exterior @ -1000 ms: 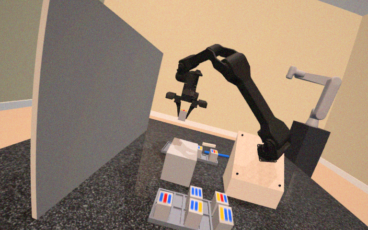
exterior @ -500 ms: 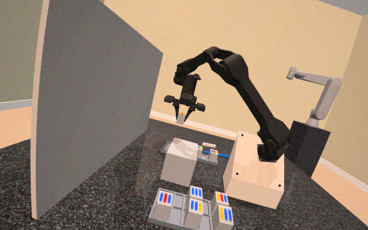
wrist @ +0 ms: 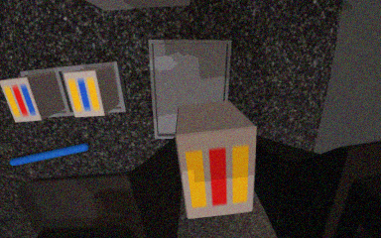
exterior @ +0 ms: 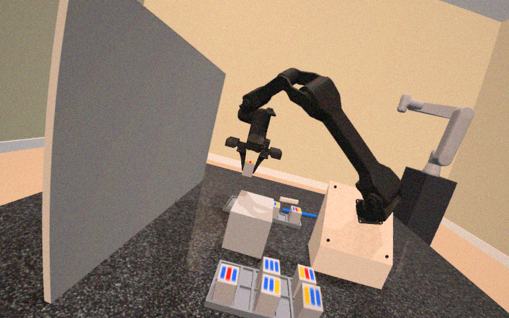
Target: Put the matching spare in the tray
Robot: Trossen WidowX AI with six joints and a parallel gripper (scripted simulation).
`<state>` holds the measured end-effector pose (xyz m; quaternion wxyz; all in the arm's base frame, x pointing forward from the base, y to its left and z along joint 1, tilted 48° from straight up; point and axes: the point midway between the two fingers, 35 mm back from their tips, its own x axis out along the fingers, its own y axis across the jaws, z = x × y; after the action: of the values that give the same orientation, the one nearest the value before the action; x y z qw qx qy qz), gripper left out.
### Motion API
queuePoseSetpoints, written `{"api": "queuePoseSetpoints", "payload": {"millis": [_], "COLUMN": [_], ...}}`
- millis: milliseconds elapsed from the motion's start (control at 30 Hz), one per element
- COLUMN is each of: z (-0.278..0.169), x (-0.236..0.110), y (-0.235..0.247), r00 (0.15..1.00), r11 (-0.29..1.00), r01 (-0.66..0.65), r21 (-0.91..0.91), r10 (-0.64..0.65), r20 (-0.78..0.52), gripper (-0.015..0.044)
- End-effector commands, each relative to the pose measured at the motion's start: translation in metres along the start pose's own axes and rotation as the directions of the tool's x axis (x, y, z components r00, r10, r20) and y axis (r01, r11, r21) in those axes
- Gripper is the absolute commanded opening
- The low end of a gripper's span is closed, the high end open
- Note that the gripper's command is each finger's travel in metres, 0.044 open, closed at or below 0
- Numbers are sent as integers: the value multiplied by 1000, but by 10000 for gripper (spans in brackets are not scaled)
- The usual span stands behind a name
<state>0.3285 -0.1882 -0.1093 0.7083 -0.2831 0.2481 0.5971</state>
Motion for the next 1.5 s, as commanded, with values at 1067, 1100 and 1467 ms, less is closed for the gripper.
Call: {"api": "queuePoseSetpoints", "payload": {"millis": [1067,1100,1467], "z": [1,1,2], "x": [46,47,60], "y": [0,0,1], "r00": [1000,1000,1000], "r11": [1000,1000,1000], "r01": [-1,-1,-1], "r21": [9,9,8], "r10": [1,1,1], "r20": [6,7,8], "gripper": [0,0,0]}}
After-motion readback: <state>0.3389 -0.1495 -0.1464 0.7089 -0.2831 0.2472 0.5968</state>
